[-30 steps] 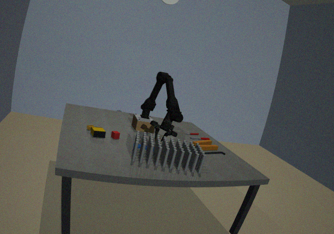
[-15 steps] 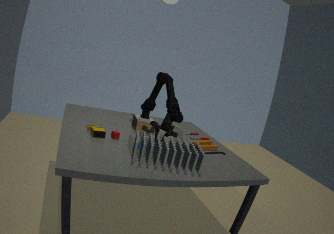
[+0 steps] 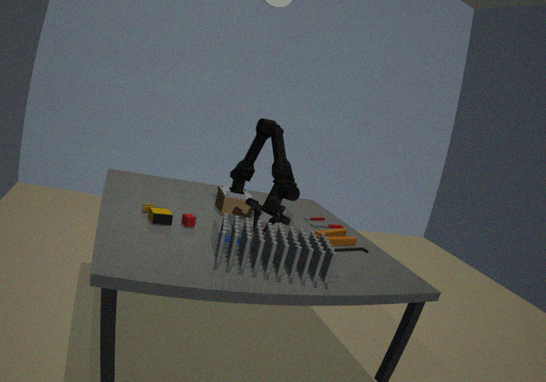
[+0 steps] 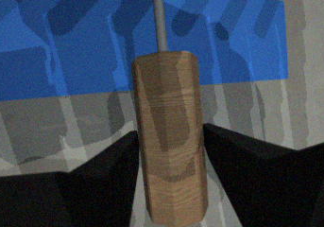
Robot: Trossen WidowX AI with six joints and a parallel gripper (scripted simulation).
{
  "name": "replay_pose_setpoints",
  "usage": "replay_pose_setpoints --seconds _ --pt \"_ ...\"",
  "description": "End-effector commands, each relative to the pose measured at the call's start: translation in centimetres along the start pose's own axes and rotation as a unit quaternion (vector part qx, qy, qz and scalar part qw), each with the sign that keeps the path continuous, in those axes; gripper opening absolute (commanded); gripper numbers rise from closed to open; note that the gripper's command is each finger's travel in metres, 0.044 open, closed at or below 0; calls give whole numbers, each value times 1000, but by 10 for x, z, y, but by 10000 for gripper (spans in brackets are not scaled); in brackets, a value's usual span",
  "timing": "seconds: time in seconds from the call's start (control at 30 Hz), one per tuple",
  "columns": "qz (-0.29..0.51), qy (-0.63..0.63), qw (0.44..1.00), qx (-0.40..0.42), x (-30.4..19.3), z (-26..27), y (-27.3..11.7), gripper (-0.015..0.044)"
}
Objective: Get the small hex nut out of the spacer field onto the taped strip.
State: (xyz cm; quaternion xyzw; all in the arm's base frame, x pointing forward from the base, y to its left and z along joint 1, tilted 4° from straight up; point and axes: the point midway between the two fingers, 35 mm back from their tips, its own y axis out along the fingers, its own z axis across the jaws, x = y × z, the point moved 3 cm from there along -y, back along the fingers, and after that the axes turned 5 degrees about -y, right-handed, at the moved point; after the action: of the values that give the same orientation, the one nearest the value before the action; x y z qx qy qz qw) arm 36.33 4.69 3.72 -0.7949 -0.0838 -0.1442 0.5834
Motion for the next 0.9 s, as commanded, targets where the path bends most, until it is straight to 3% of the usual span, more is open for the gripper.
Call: replay_pose_setpoints --seconds 0.0,0.87 --pt "-2 -1 1000 1 4 0 0 0" --pt "-3 0 1000 1 19 -2 5 0"
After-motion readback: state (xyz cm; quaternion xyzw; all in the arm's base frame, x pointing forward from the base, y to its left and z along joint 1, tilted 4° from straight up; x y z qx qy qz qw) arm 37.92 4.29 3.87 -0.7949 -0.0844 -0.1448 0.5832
